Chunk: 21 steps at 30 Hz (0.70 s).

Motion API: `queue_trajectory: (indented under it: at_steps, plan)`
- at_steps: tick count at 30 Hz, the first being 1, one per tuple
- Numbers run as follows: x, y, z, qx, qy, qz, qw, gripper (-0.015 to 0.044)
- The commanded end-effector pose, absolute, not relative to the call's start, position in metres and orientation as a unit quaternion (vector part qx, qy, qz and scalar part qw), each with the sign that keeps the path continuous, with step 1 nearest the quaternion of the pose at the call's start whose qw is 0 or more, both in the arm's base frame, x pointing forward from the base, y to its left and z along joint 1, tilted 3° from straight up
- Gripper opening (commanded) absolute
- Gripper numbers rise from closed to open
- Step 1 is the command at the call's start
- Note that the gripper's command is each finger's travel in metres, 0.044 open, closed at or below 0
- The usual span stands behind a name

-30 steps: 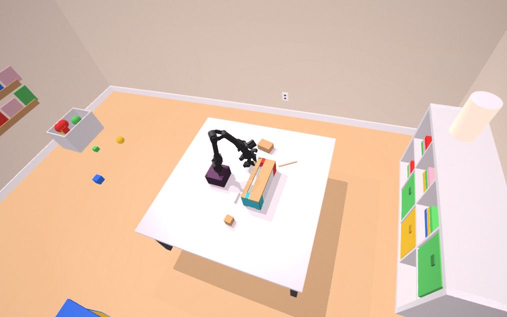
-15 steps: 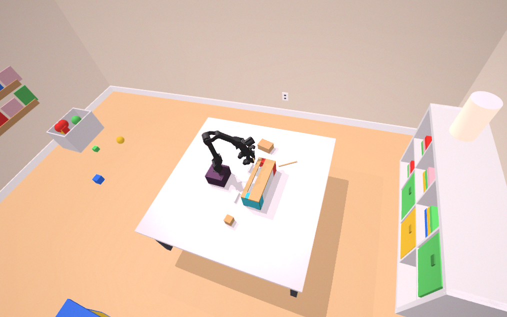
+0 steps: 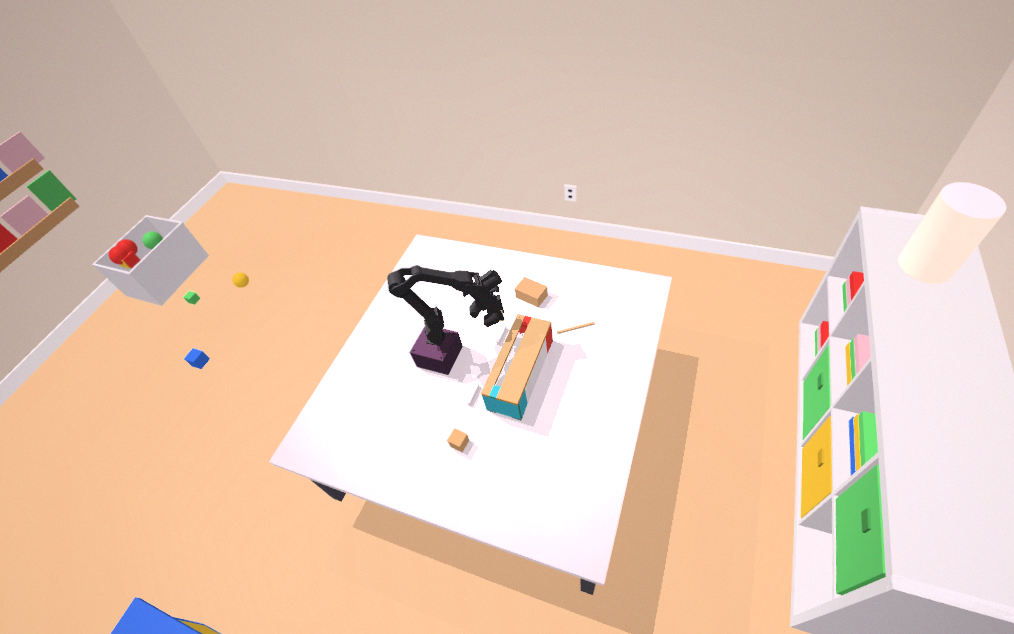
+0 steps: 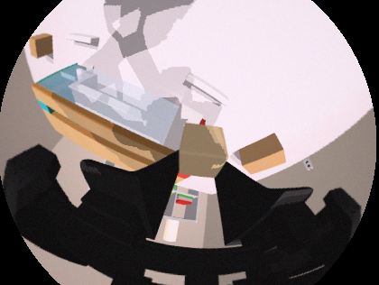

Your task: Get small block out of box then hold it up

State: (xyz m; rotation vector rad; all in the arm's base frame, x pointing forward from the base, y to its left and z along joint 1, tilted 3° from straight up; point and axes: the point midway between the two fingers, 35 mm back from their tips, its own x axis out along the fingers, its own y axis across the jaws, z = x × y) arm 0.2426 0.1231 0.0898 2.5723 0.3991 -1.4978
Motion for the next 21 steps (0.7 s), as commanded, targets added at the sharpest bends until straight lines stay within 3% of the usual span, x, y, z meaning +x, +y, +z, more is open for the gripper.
queue_trajectory:
  at_steps: [1,21]
  plan:
    - [0.237,0.118,0.103,0.854,0.163,-0.485,0.093,0.0]
    - [0.229,0.113,0.116,0.854,0.193,-0.468,0.12,0.0]
